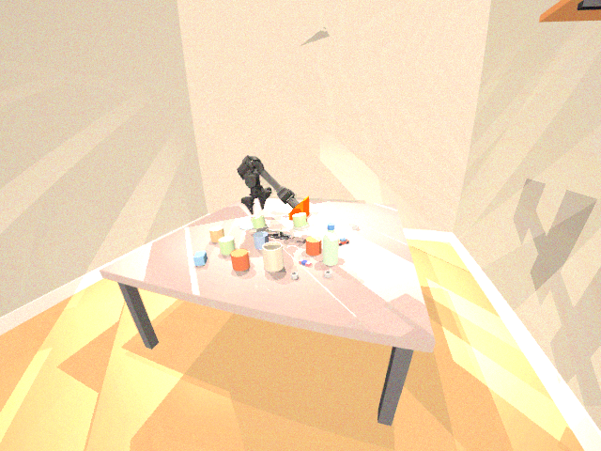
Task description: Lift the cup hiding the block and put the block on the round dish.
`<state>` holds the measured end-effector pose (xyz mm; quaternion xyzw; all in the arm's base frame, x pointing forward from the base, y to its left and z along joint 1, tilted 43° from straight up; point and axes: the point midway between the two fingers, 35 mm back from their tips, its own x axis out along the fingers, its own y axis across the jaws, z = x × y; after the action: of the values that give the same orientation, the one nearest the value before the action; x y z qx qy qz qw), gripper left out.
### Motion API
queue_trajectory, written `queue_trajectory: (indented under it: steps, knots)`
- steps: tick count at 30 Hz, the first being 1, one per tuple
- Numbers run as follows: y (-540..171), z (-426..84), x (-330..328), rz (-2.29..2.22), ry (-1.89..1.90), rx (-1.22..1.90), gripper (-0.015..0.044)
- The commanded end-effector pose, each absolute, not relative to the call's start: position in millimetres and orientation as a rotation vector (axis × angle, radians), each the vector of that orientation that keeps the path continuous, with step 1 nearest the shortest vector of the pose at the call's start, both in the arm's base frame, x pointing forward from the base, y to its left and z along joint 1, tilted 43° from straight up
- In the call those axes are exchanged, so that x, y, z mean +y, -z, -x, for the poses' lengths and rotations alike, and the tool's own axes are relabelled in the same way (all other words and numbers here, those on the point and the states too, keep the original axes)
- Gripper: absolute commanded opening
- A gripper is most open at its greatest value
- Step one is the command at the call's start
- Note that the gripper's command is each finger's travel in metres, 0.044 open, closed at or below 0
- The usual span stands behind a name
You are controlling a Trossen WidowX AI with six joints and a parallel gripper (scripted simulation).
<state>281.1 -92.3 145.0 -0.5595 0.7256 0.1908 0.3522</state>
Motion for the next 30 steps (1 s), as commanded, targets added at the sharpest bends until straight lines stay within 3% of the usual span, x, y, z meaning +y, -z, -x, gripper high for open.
queue_trajectory:
  steps: [1,30]
  knots:
    - [-141.8,-281.4,-94.4,1.454,-0.510,1.873,0.0440]
    - [-105.6,-276.7,-128.1,1.454,-0.509,1.872,0.0440]
